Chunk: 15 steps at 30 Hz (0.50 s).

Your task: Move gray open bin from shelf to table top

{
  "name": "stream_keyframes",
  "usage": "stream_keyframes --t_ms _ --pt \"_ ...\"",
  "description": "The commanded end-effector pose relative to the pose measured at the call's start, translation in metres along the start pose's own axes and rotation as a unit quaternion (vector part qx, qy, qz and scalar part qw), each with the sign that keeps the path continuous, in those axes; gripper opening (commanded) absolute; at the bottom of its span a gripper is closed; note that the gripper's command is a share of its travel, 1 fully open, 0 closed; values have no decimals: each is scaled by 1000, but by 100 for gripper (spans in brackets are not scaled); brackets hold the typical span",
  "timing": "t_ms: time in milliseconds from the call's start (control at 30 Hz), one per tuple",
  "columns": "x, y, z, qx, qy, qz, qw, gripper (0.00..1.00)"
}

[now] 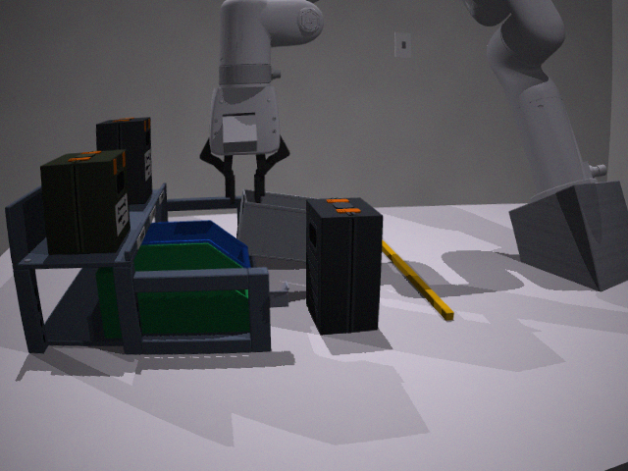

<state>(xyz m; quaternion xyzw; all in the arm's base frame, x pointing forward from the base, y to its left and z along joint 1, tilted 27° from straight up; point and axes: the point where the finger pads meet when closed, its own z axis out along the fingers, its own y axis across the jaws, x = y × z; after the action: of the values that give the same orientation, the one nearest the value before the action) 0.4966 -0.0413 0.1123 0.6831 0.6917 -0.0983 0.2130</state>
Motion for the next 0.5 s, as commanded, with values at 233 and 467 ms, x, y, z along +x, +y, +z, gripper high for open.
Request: stream_keyframes --t_ms 233,467 --pt "0 2 5 -2 0 0 1000 33" --pt "0 1 9 -2 0 0 1000 33"
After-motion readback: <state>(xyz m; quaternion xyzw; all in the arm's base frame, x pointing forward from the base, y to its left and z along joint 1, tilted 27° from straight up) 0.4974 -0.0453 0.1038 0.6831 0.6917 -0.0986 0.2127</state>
